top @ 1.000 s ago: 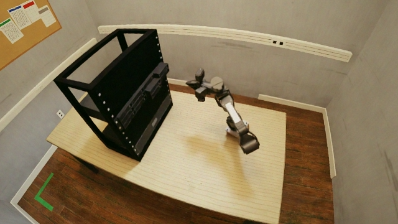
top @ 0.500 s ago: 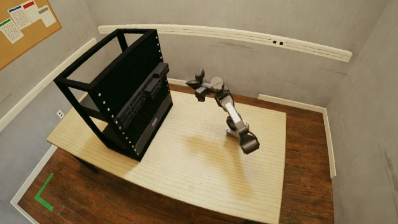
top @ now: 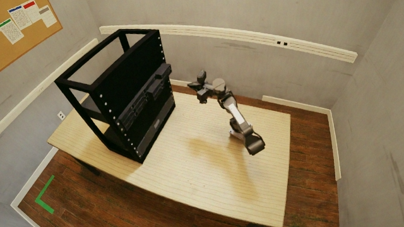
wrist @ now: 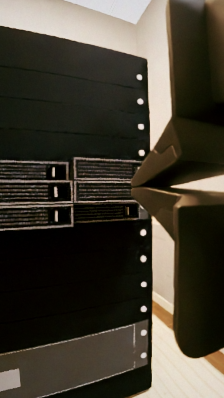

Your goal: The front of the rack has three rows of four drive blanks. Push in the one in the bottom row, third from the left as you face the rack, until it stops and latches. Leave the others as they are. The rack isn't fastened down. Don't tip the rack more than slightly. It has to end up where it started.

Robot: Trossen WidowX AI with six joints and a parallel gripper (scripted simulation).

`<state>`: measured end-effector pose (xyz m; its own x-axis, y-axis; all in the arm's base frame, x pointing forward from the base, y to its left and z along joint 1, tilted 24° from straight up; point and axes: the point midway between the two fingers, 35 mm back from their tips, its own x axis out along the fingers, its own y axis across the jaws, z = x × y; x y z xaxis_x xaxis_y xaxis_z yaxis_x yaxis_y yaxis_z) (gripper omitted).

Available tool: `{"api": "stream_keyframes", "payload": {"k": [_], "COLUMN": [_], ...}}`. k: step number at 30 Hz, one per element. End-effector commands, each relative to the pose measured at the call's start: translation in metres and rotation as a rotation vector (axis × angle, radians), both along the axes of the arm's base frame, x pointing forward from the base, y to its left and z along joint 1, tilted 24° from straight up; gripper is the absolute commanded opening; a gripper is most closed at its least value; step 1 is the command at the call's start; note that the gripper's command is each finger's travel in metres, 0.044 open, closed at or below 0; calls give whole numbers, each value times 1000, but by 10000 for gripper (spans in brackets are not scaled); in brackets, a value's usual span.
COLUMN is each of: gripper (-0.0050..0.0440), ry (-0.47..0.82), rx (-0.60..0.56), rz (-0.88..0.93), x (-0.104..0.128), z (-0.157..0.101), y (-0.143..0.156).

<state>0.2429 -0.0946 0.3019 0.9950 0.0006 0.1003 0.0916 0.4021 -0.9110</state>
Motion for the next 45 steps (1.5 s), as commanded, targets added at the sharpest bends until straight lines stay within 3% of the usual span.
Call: {"api": "stream_keyframes", "payload": {"k": [1, 17, 32, 45], "gripper": [-50, -50, -50, -50], "ry": [-7, -7, -7, -7], "rx": [-9, -9, -9, -9], "rz": [-3, -3, -3, -3], "x": [3, 33, 77, 96], "z": [5, 9, 14, 17], "y": [1, 23, 57, 70]}}
